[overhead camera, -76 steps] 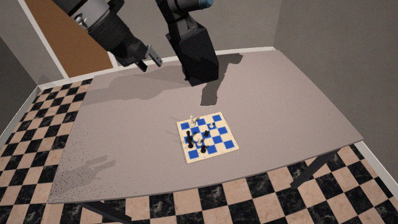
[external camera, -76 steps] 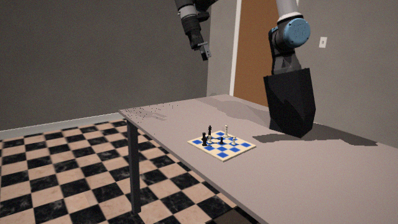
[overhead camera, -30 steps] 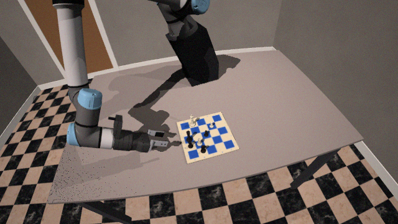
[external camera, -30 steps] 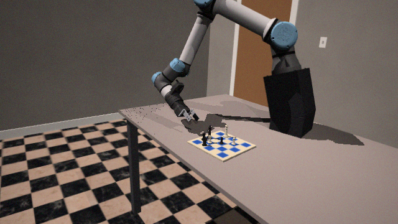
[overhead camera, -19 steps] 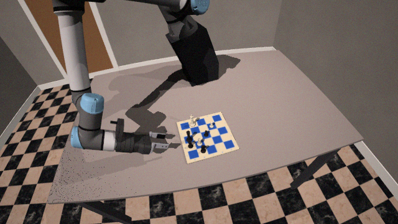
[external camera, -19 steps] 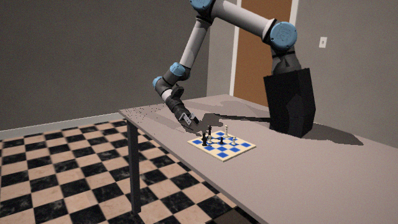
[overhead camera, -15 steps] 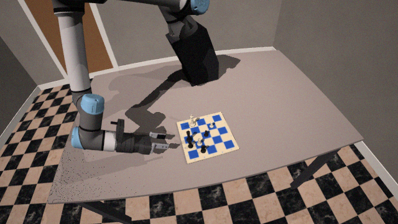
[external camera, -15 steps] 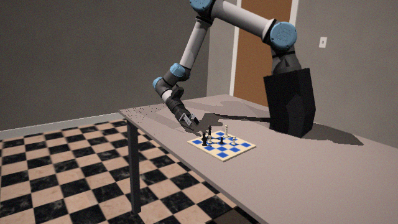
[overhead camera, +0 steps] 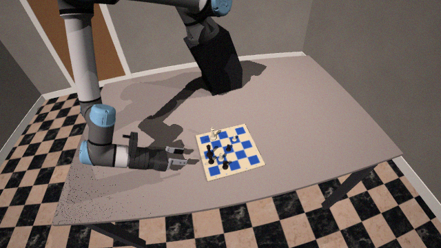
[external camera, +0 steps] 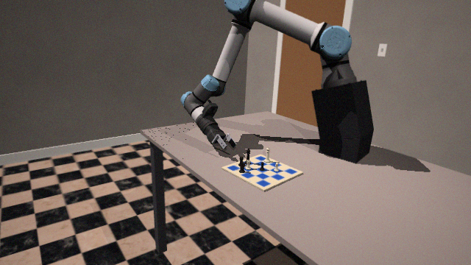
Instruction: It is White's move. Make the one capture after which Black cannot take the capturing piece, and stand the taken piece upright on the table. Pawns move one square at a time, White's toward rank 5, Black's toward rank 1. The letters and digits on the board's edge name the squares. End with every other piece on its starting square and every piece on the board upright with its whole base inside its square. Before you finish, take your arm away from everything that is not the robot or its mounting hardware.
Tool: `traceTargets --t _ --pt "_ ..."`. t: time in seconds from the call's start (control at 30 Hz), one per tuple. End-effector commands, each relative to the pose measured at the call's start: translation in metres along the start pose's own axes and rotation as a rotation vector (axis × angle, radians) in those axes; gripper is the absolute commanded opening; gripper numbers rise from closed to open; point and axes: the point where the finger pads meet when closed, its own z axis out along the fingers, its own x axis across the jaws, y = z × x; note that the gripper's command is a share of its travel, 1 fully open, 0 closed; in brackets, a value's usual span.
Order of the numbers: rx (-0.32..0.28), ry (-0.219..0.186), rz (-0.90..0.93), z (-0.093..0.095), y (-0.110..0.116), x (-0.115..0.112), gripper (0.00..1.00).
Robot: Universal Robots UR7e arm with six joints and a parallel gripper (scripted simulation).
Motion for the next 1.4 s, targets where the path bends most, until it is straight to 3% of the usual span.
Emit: traceTargets --t 0.0,1.1,1.37 --pt "-0.001 0.0 -0.001 -0.001 0.0 0.0 1.0" --pt "-0.001 0.0 -0.001 -0.001 0.0 0.0 1.0" --pt "-0.001 0.0 -0.001 -0.007 -0.012 0.003 1.0"
